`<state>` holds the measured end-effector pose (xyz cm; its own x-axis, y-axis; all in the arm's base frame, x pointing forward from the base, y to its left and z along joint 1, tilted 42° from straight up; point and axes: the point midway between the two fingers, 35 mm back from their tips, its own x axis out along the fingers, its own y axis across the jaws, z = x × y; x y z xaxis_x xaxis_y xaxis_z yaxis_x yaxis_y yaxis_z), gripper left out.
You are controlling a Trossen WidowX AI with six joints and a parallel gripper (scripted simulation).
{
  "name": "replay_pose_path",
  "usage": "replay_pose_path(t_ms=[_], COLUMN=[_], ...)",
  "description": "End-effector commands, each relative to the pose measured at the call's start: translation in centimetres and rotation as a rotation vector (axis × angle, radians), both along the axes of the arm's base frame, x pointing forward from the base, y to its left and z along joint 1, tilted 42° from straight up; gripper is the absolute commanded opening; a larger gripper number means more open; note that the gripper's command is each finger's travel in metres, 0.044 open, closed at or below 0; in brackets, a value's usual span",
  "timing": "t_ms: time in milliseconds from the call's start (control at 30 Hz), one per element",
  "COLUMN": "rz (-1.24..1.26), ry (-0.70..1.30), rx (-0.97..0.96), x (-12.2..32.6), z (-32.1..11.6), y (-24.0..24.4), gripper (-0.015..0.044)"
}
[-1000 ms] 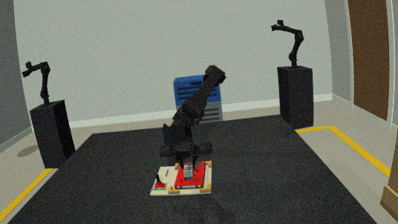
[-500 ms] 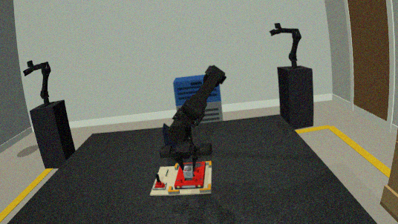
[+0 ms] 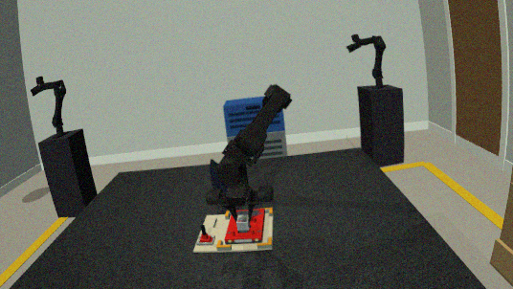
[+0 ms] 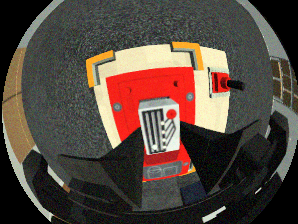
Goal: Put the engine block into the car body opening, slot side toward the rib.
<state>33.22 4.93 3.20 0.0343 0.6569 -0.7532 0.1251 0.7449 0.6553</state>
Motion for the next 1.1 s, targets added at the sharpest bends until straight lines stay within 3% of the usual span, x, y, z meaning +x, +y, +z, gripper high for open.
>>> replay_pose_path(t_ms=[0, 1067], rz=[-0.004, -0.005], ry=[0.003, 0.004], rx=[0.005, 0.006], x=[-0.06, -0.04], z=[-0.11, -0.72], y=[0.13, 0.7], gripper=[0.0158, 0.0158])
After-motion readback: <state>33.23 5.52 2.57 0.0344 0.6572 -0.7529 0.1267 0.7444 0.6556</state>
